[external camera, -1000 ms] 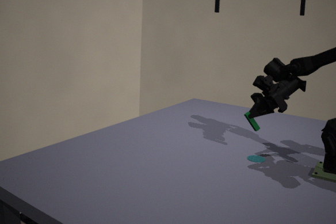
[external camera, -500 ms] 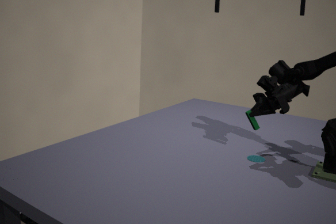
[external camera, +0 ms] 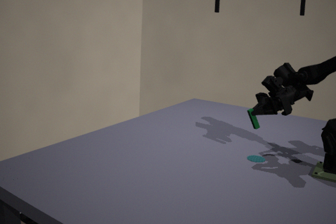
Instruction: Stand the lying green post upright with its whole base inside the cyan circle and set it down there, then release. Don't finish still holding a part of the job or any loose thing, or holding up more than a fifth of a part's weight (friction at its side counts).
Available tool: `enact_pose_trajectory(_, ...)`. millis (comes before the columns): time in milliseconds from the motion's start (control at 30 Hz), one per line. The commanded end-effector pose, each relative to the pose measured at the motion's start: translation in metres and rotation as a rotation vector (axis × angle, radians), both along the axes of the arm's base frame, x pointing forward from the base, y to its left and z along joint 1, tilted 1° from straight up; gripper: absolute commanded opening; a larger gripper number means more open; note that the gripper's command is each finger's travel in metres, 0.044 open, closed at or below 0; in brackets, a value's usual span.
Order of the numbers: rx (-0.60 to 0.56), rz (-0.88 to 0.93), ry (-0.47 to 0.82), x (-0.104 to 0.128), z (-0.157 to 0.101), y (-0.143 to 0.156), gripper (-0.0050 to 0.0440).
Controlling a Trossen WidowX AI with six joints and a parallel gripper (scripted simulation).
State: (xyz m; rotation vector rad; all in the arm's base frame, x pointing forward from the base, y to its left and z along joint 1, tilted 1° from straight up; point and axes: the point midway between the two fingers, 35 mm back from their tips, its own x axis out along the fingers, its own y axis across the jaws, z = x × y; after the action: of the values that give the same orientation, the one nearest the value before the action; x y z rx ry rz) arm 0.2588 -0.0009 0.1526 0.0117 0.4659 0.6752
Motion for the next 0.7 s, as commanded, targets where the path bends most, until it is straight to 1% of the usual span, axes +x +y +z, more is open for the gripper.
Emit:
enact_pose_trajectory(0, 0.01, 0.003, -0.04, -0.004, 0.001, 0.0, 0.0022)
enact_pose_trajectory(667, 0.05, 0.012, -0.184, -0.016, 0.004, -0.003, 0.0022)
